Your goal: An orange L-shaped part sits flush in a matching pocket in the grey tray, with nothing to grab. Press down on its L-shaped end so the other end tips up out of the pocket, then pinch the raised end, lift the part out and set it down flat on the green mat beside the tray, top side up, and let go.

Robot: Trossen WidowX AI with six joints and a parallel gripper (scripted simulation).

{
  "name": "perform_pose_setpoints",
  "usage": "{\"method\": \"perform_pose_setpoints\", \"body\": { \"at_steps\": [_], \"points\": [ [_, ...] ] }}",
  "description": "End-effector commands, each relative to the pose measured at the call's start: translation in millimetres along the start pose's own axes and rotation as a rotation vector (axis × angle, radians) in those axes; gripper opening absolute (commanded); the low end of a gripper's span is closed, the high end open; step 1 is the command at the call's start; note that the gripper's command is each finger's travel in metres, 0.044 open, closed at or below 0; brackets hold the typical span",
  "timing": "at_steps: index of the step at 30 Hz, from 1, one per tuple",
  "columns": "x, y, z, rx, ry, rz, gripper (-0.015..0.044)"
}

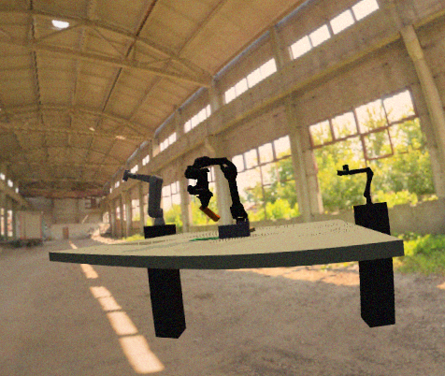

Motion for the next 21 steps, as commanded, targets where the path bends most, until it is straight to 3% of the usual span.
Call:
{"method": "perform_pose_setpoints", "body": {
  "at_steps": [1, 21],
  "points": [
    [0, 18, 4, 0.003, 0.001, 0.001, 0.0],
    [-17, 31, 6, 0.003, 0.001, 0.0, 0.0]
  ]
}}
Point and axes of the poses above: the point midway between the two fingers, 35 mm back from their tips, its own x axis back along the fingers, its own z axis across the jaws, y = z × x, the point moved 4 cm from there along x, back along the fingers, and after that the axes turned 13 degrees about -x, right-handed, at the moved point
